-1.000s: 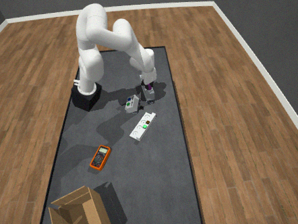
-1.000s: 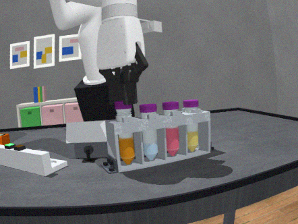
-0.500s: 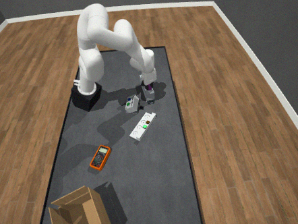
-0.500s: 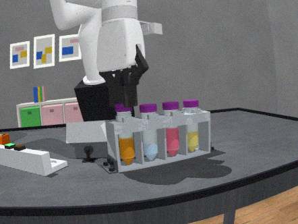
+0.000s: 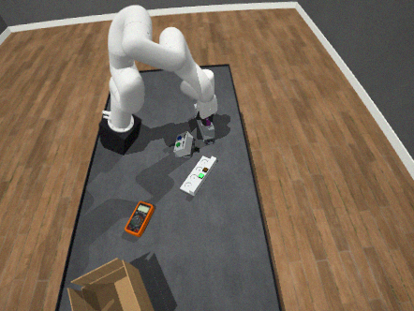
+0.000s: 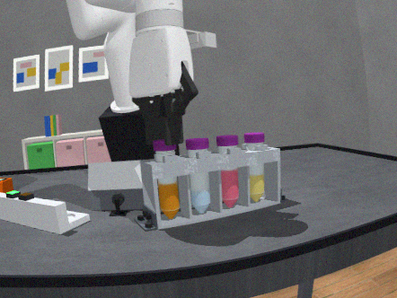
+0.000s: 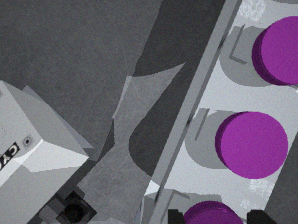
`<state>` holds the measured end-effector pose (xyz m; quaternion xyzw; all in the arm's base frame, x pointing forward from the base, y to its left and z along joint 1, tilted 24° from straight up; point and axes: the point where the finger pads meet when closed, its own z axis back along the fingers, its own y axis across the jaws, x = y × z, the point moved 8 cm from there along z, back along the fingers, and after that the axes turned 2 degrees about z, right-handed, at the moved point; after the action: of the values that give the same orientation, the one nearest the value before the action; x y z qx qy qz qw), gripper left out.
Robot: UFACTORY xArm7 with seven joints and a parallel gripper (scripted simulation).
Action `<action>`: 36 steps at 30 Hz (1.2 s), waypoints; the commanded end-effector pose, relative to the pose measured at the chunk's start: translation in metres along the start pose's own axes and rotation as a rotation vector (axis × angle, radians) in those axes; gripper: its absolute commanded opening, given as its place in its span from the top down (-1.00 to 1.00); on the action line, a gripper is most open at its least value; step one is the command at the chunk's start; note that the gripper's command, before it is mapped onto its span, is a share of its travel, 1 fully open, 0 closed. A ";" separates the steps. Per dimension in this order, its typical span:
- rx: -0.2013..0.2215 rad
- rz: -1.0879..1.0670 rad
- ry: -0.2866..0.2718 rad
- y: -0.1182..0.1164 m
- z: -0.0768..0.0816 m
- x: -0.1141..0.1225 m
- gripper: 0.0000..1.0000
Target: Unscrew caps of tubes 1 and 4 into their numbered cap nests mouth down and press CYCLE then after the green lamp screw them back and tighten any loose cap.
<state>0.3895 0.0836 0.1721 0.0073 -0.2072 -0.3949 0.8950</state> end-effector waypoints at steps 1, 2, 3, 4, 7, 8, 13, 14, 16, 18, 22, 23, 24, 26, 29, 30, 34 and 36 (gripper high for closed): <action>0.005 0.000 -0.001 0.002 0.001 0.000 0.08; 0.005 0.000 -0.001 0.002 0.001 0.000 0.08; 0.005 0.000 -0.001 0.002 0.001 0.000 0.08; 0.005 0.000 -0.001 0.002 0.001 0.000 0.08; 0.005 0.000 -0.001 0.002 0.001 0.000 0.08; 0.005 0.000 -0.001 0.002 0.001 0.000 0.08; 0.005 0.000 -0.001 0.002 0.001 0.000 0.08; 0.005 0.000 -0.001 0.002 0.001 0.000 0.08; 0.005 0.000 -0.001 0.002 0.001 0.000 0.08; 0.005 0.000 -0.001 0.002 0.001 0.000 0.08; 0.005 0.000 -0.001 0.002 0.001 0.000 0.08; 0.005 0.000 -0.001 0.002 0.000 0.000 0.08; 0.005 0.000 -0.001 0.002 0.000 0.000 0.08; 0.005 0.000 -0.001 0.002 -0.001 0.000 0.08; 0.005 0.000 -0.001 0.002 -0.003 0.000 0.08; 0.005 0.000 -0.001 0.002 -0.003 0.000 0.08; 0.005 0.000 -0.001 0.002 -0.005 0.000 0.08; 0.005 0.000 -0.001 0.002 -0.006 0.000 0.08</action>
<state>0.3915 0.0828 0.1671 0.0072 -0.2071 -0.3949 0.8950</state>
